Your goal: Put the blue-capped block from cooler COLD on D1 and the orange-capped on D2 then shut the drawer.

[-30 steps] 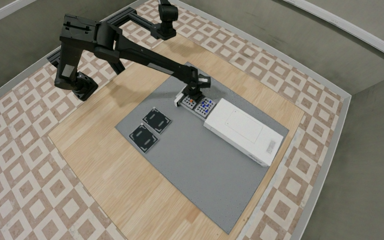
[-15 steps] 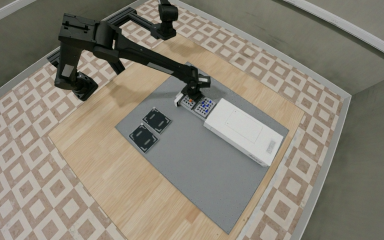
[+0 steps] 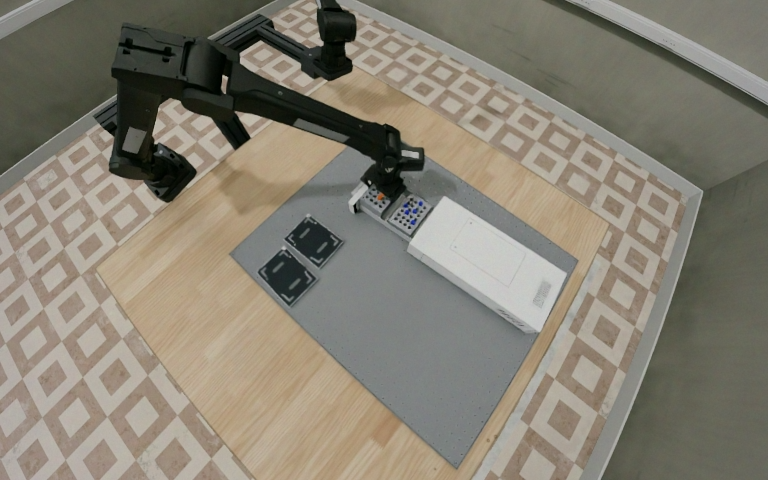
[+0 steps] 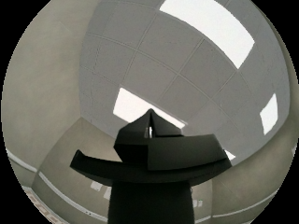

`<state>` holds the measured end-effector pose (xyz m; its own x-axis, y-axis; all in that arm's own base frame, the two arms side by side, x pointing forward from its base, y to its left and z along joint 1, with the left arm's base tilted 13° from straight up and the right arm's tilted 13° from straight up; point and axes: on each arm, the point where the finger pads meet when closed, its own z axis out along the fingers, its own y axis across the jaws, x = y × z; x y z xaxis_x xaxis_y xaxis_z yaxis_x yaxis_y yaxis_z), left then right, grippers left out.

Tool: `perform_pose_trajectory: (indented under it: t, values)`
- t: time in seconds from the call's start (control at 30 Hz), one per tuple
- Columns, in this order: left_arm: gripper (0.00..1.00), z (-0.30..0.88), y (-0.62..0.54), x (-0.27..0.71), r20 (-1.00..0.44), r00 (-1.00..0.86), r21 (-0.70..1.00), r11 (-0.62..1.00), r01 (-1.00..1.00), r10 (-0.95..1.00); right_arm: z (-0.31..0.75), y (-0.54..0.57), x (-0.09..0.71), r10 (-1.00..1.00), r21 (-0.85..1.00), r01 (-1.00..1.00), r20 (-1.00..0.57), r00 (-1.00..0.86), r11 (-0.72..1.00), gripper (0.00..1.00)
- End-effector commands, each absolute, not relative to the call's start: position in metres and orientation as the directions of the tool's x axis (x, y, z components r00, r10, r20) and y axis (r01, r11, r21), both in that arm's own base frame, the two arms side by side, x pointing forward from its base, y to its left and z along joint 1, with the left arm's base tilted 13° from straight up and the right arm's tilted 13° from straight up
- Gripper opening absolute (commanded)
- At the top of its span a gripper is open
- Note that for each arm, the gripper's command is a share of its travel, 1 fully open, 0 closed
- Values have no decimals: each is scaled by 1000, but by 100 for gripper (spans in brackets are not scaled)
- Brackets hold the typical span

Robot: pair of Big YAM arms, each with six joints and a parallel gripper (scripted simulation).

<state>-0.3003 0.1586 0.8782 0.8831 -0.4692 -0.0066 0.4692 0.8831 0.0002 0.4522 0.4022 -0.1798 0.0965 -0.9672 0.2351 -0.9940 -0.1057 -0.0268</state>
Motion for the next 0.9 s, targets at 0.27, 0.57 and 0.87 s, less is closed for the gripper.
perform_pose_trajectory:
  t: [0.27,0.57,0.87]
  values:
    - [0,886,148,-279,-42,881,2,882,471,-471,-74,454,464,-971,-47,-994,220,89,-102,0]
    - [0,886,148,-279,-42,881,2,882,471,-471,-57,456,462,-964,-2,-997,255,79,-82,0]
    - [0,886,148,-279,-42,881,2,882,471,-471,-70,450,454,-930,121,-990,348,115,-77,0]
